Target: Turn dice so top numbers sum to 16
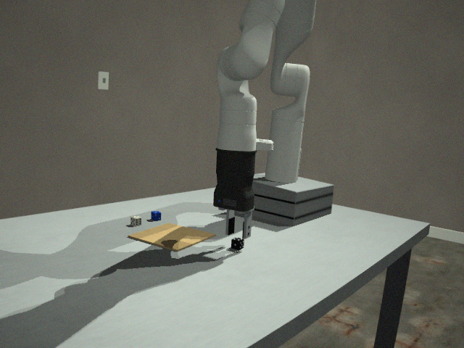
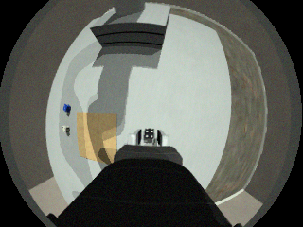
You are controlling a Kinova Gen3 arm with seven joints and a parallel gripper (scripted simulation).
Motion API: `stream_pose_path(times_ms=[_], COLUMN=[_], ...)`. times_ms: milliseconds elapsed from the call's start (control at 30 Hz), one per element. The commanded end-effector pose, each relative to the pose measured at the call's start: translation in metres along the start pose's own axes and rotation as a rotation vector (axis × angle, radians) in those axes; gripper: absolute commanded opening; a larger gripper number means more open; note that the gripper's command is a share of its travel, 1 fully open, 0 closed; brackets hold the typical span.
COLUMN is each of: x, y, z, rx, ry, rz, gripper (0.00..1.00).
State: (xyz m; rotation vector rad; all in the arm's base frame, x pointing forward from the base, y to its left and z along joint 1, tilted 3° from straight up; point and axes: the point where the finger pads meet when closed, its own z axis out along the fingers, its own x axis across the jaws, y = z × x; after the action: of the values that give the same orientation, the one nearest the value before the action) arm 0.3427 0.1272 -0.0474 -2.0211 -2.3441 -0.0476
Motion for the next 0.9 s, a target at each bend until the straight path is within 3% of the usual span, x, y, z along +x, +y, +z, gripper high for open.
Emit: stream_pose_path(times_ms=[0, 867], x=[0.0001, 0.0001], y=[0.0006, 0.0006], z=[-0.0005, 0.0049], rx=[-0.002, -0.002], ry=[0.0, 0.0], rz=[0.0, 0.0], gripper=[0.7, 0.7])
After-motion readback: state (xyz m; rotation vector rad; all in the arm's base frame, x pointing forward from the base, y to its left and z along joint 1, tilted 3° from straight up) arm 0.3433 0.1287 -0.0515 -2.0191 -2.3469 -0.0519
